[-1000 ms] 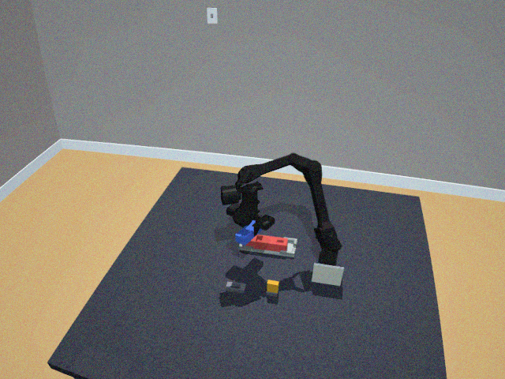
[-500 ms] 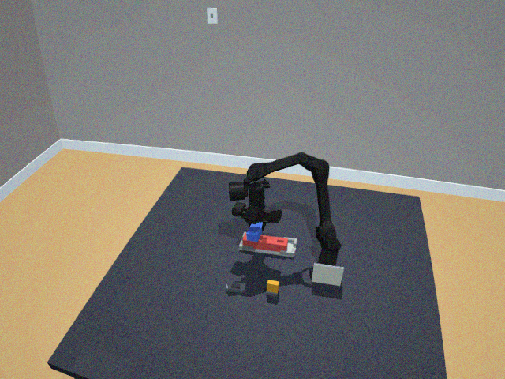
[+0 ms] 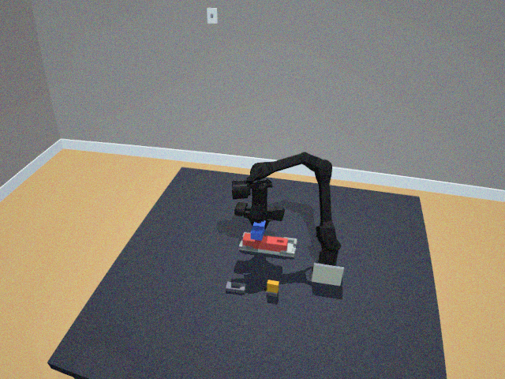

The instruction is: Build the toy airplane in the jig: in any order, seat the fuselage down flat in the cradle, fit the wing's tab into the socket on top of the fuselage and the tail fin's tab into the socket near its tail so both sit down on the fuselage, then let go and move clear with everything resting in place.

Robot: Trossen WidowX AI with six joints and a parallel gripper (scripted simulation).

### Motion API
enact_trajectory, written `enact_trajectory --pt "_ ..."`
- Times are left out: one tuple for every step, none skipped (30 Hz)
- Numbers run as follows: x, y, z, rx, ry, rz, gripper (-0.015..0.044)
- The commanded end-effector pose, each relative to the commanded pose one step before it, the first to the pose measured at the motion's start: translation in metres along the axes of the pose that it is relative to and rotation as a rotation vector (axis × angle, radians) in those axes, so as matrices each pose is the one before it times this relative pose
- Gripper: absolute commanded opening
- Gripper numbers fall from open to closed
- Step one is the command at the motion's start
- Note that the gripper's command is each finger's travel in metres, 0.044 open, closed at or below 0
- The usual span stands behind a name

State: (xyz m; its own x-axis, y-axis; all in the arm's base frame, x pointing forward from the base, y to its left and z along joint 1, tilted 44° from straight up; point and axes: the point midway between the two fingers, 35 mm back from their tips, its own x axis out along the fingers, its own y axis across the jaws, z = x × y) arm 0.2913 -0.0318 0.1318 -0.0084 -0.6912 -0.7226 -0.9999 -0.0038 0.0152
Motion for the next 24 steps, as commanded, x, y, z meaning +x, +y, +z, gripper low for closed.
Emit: enact_trajectory --pt "-0.00072 -0.00042 -0.00128 0.0006 0.00211 -0.00580 0.0195" --pt "0.00000 0.00000 0.00000 0.0000 0.00000 0.00000 0.0195" --pt "0.00000 0.00000 0.00000 0.0000 0.00000 0.00000 0.0195" --pt "0.00000 0.00000 0.00000 0.0000 0.00000 0.00000 0.0195" --pt "0.00000 0.00000 0.00000 0.0000 0.00000 0.00000 0.0195" --pt "0.00000 0.00000 0.00000 0.0000 0.00000 0.00000 0.0195" --pt "0.00000 0.00000 0.00000 0.0000 0.00000 0.00000 0.0195" --pt "0.00000 0.00000 0.00000 0.0000 0.00000 0.00000 0.0195" --pt "0.00000 0.00000 0.00000 0.0000 0.00000 0.00000 0.0195" --pt "0.00000 0.00000 0.00000 0.0000 0.00000 0.00000 0.0195" --pt "0.00000 0.00000 0.00000 0.0000 0.00000 0.00000 0.0195" --pt "0.00000 0.00000 0.00000 0.0000 0.00000 0.00000 0.0195" --pt "0.00000 0.00000 0.00000 0.0000 0.00000 0.00000 0.0195" --pt "0.00000 0.00000 0.00000 0.0000 0.00000 0.00000 0.0195" --pt "0.00000 0.00000 0.00000 0.0000 0.00000 0.00000 0.0195" --pt "-0.00013 -0.00033 -0.00040 0.0000 0.00001 -0.00002 0.0195" --pt "-0.00013 -0.00033 -0.00040 0.0000 0.00001 -0.00002 0.0195" --pt "0.00026 -0.00002 0.00000 0.0000 -0.00002 -0.00001 0.0195" --pt "0.00078 -0.00006 0.00001 0.0000 -0.00005 -0.00003 0.0195" --pt "0.00130 -0.00009 0.00002 0.0000 -0.00007 -0.00004 0.0195" --pt "0.00161 -0.00010 0.00002 0.0000 -0.00007 -0.00005 0.0195" --pt "0.00161 -0.00009 0.00002 0.0000 -0.00006 -0.00005 0.0195" --pt "0.00161 -0.00008 0.00001 0.0000 -0.00005 -0.00005 0.0195" --pt "0.00161 -0.00007 0.00001 0.0000 -0.00003 -0.00005 0.0195"
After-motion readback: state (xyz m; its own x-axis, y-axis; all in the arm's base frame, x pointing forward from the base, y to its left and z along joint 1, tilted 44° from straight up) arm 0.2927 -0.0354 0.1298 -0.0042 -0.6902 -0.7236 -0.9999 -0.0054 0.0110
